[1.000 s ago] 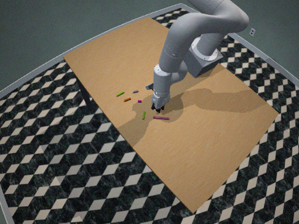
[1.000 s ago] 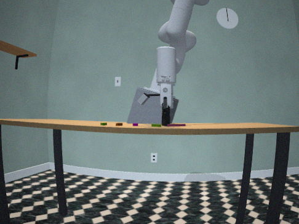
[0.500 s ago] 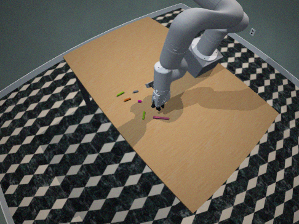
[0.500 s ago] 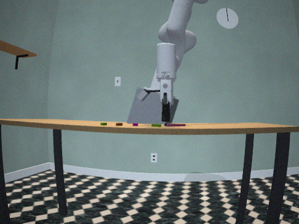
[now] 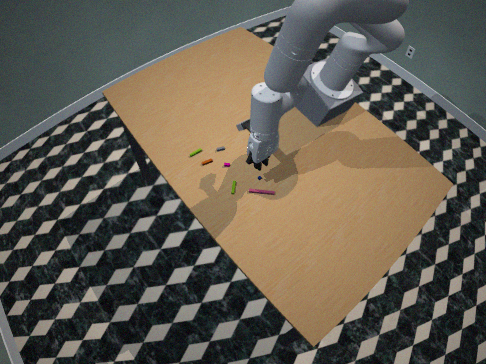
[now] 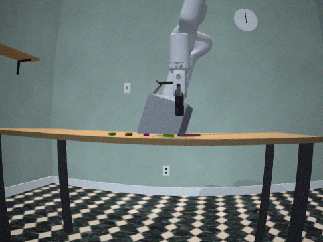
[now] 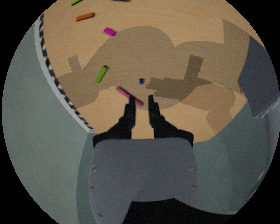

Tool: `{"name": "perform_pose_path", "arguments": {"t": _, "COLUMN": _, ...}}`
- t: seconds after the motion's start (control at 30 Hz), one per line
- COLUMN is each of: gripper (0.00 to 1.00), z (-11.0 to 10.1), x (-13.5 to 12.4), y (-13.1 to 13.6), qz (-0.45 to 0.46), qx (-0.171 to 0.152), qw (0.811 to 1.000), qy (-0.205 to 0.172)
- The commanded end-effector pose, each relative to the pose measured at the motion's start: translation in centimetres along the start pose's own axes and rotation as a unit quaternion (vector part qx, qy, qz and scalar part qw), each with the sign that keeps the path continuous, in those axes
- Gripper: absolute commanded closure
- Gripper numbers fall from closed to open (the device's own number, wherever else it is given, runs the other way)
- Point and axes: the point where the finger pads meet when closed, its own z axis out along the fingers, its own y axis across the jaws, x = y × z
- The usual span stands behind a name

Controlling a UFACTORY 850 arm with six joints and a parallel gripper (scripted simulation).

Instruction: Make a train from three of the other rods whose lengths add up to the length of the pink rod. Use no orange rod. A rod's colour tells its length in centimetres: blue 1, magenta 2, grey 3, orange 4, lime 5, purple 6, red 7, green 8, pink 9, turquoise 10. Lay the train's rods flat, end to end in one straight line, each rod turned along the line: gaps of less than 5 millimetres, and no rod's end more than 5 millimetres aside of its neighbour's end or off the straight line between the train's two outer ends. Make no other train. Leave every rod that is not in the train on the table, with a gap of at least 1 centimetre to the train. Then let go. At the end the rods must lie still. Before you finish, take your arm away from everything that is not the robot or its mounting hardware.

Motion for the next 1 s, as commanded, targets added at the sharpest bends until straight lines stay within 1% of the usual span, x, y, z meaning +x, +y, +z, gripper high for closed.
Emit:
{"name": "perform_pose_path", "arguments": {"t": 0.0, "gripper": 0.76, "z": -0.91, "x": -0.03, "y": -0.06, "qz": 0.000, "qx": -0.003, "qw": 1.000, "qy": 0.000}}
{"name": "perform_pose_path", "arguments": {"t": 0.23, "gripper": 0.76, "z": -1.18, "x": -0.02, "y": -0.06, "qz": 0.000, "qx": -0.003, "qw": 1.000, "qy": 0.000}}
{"name": "perform_pose_path", "arguments": {"t": 0.27, "gripper": 0.00, "z": -1.18, "x": -0.02, "y": -0.06, "qz": 0.000, "qx": -0.003, "qw": 1.000, "qy": 0.000}}
{"name": "perform_pose_path", "arguments": {"t": 0.97, "gripper": 0.00, "z": -1.17, "x": 0.04, "y": -0.08, "qz": -0.002, "qx": -0.003, "qw": 1.000, "qy": 0.000}}
